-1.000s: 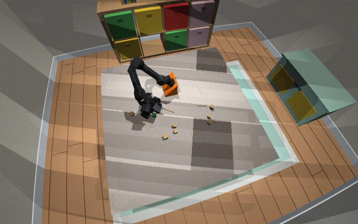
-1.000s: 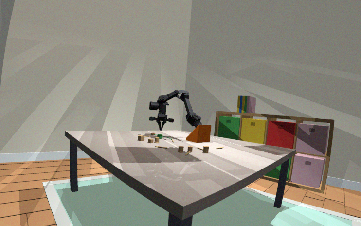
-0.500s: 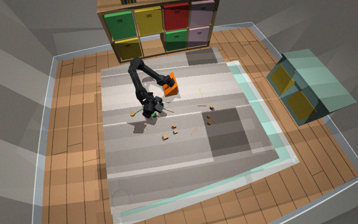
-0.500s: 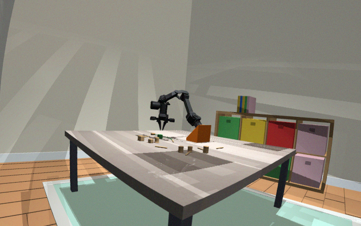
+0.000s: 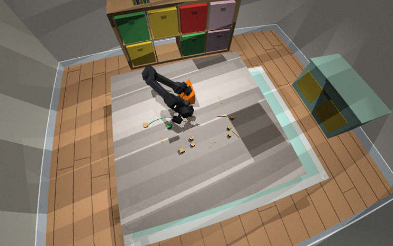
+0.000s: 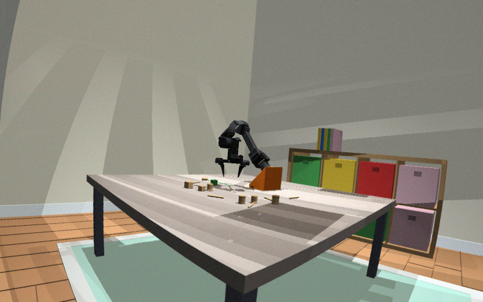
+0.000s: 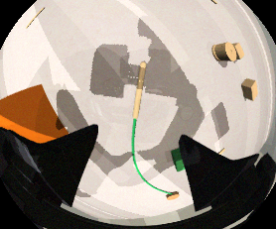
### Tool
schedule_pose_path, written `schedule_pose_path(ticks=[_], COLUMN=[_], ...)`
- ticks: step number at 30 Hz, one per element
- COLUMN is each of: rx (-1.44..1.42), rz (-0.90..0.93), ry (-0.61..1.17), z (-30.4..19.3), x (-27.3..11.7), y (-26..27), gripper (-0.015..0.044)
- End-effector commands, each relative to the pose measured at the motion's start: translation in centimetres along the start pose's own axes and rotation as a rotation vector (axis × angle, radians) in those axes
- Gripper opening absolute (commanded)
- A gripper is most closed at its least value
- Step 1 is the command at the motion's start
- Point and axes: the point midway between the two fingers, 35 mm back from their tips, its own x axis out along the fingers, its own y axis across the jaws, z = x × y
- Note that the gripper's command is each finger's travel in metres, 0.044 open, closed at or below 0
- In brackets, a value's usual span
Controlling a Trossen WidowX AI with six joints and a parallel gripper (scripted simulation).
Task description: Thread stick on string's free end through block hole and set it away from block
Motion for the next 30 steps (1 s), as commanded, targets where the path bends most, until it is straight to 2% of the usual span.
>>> schedule_pose_path(ticks=[1, 9, 30], rx=[-0.008, -0.008, -0.008], rz=[0.003, 0.003, 0.005], ry=[0.012, 0.012, 0.009], z=[0.0, 0.0, 0.2], x=[0.2, 0.2, 1.6], y=[0.4, 0.4, 0.3], gripper=[0.0335, 0.0125, 0.0124])
